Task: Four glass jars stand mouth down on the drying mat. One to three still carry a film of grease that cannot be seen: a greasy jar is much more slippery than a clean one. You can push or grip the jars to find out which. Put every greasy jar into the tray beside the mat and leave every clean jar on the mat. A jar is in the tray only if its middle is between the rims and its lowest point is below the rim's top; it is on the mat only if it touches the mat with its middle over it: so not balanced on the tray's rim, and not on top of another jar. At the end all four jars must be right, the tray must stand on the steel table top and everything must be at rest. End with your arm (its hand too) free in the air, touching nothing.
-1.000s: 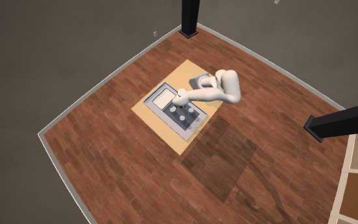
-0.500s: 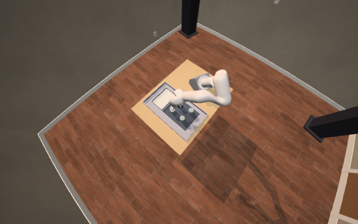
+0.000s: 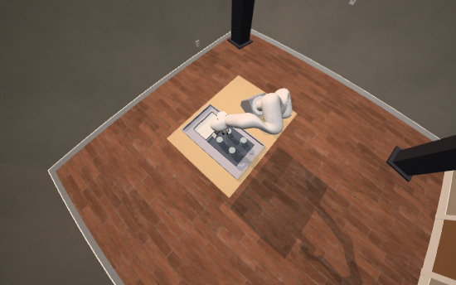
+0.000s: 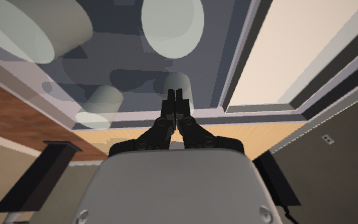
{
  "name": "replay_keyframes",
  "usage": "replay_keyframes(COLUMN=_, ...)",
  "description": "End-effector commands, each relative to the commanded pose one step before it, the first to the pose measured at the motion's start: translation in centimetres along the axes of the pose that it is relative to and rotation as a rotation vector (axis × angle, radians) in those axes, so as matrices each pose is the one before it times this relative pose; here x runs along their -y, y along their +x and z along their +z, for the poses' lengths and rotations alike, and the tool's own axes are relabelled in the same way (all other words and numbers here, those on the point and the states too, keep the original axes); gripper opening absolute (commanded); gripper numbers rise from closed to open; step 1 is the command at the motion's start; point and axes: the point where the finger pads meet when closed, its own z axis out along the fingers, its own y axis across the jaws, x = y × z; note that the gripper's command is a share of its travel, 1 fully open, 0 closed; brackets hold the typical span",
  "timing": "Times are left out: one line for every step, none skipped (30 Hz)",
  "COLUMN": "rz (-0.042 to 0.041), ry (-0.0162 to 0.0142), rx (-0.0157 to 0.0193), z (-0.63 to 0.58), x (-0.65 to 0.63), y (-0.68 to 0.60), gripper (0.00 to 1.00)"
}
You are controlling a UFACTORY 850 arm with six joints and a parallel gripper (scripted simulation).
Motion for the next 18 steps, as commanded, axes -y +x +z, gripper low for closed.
replay_keyframes(rz=-0.00078, ry=-0.00082, rx=-0.00330, z=1.714, x=-0.109, y=0.172, gripper=0.00)
replay_keyframes(rz=0.00000, ry=0.00000, rx=0.00000, z=0.477, x=0.000, y=0.000, gripper=0.00)
replay_keyframes(rz=0.00000, ry=0.00000, rx=0.00000, z=0.478, x=0.000, y=0.000, gripper=0.00)
replay_keyframes(rz=0.00000, ry=0.00000, rx=0.00000, z=0.477, x=0.000, y=0.000, gripper=0.00)
replay_keyframes(rz=0.00000, ry=0.00000, rx=0.00000, z=0.478, x=0.000, y=0.000, gripper=0.00)
replay_keyframes(rz=0.00000, ry=0.00000, rx=0.00000, z=0.477, x=0.000, y=0.000, gripper=0.00)
replay_keyframes(rz=0.00000, ry=0.00000, rx=0.00000, z=0.478, x=0.000, y=0.000, gripper=0.00)
replay_keyframes(rz=0.00000, ry=0.00000, rx=0.00000, z=0.477, x=0.000, y=0.000, gripper=0.00)
replay_keyframes(rz=0.00000, ry=0.00000, rx=0.00000, z=0.478, x=0.000, y=0.000, gripper=0.00)
replay_keyframes(rz=0.00000, ry=0.00000, rx=0.00000, z=0.000, x=0.000, y=0.000, gripper=0.00)
replay_keyframes(rz=0.00000, ry=0.00000, rx=0.00000, z=0.000, x=0.000, y=0.000, gripper=0.00)
replay_keyframes(rz=0.00000, ry=0.00000, rx=0.00000, z=0.000, x=0.000, y=0.000, gripper=0.00)
replay_keyframes(rz=0.00000, ry=0.00000, rx=0.00000, z=0.000, x=0.000, y=0.000, gripper=0.00)
replay_keyframes(rz=0.00000, ry=0.00000, rx=0.00000, z=0.000, x=0.000, y=0.000, gripper=0.00)
replay_keyframes(rz=0.00000, ry=0.00000, rx=0.00000, z=0.000, x=0.000, y=0.000, gripper=0.00)
replay_keyframes(rz=0.00000, ry=0.00000, rx=0.00000, z=0.000, x=0.000, y=0.000, gripper=0.00)
replay_keyframes(rz=0.00000, ry=0.00000, rx=0.00000, z=0.000, x=0.000, y=0.000, gripper=0.00)
replay_keyframes(rz=0.00000, ry=0.00000, rx=0.00000, z=0.000, x=0.000, y=0.000, gripper=0.00)
